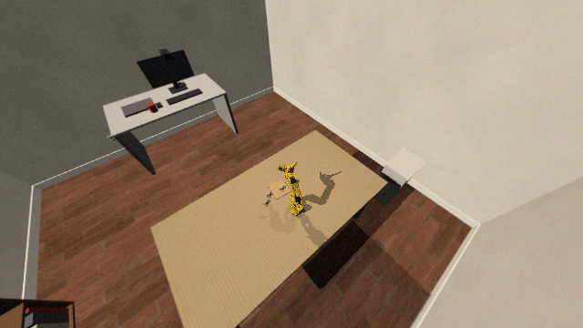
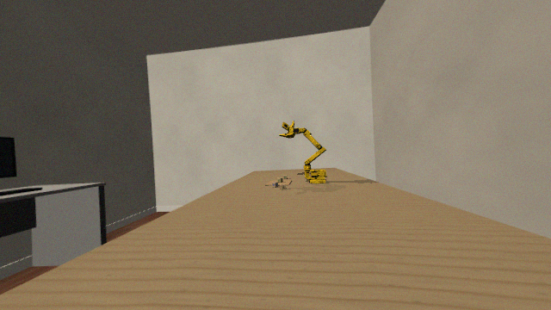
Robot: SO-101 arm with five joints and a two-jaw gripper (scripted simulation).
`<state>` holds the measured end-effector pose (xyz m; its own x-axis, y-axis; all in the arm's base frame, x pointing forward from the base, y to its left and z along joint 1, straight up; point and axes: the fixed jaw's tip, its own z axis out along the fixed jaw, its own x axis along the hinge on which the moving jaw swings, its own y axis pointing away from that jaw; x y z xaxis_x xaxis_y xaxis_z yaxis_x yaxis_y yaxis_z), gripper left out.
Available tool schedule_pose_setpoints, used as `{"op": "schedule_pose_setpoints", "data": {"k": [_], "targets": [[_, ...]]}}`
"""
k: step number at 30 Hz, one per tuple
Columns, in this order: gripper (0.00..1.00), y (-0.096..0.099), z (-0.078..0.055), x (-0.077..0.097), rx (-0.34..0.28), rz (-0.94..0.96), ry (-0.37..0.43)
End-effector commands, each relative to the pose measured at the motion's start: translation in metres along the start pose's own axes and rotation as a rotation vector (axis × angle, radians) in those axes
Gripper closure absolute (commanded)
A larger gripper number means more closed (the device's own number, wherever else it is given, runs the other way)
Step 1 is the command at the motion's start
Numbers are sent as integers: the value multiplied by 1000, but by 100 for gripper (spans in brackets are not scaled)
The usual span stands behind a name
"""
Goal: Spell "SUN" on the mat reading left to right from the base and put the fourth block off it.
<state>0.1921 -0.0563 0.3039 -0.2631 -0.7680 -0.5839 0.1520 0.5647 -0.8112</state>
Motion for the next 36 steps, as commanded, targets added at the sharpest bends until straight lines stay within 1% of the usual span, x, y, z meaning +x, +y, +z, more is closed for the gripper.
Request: {"op": "schedule_pose_setpoints", "data": {"k": [1,4,10,12,20,29,36], "targets": [[0,-6,-5,-6,25,13,-26],[0,-3,-4,-4,10,25,-20],[0,13,-2,2,-71,90,19],[0,16,-1,3,-89,105,29],[0,19,-1,4,-102,116,36],[0,39,-1,12,-203,198,99],[0,41,-1,13,-211,205,105]]}}
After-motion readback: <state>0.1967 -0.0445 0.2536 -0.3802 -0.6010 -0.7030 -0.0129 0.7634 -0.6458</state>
